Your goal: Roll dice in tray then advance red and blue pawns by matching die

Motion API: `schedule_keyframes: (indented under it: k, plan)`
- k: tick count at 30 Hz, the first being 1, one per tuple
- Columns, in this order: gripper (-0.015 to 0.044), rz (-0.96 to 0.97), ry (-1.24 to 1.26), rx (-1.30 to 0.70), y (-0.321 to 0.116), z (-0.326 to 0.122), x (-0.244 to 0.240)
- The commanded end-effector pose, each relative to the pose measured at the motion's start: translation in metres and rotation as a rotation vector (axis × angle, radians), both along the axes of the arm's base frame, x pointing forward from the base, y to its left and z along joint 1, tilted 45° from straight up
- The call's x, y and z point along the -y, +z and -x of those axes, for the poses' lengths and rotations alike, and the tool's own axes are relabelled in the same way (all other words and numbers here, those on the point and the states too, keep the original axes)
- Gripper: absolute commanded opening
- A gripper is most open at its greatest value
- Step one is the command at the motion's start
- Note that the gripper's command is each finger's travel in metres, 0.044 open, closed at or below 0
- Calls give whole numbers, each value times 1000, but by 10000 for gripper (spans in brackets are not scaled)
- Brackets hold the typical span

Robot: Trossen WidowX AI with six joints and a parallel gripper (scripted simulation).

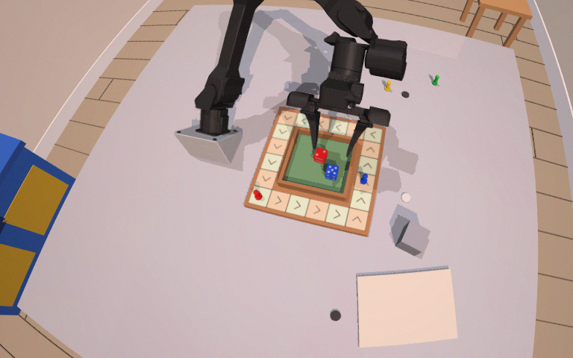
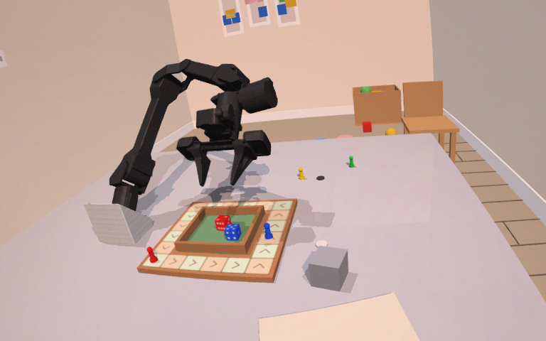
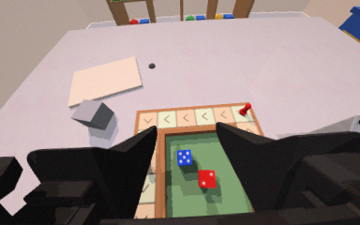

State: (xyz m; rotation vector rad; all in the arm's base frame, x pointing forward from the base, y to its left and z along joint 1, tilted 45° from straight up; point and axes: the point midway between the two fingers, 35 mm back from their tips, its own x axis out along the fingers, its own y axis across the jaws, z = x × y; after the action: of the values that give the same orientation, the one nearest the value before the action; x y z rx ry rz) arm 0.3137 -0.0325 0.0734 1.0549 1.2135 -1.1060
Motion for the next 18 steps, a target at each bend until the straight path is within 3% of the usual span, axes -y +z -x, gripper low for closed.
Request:
schedule_keyframes:
  k: [1,5,12,18]
  plan:
    - [420,5,1,5,10,0,9]
    - [440,-119,28,-61,-2,2,6]
    - [440,-772,30,-143,-32,-1,-1]
    - [440,-832,19,-129,-33,-3,0]
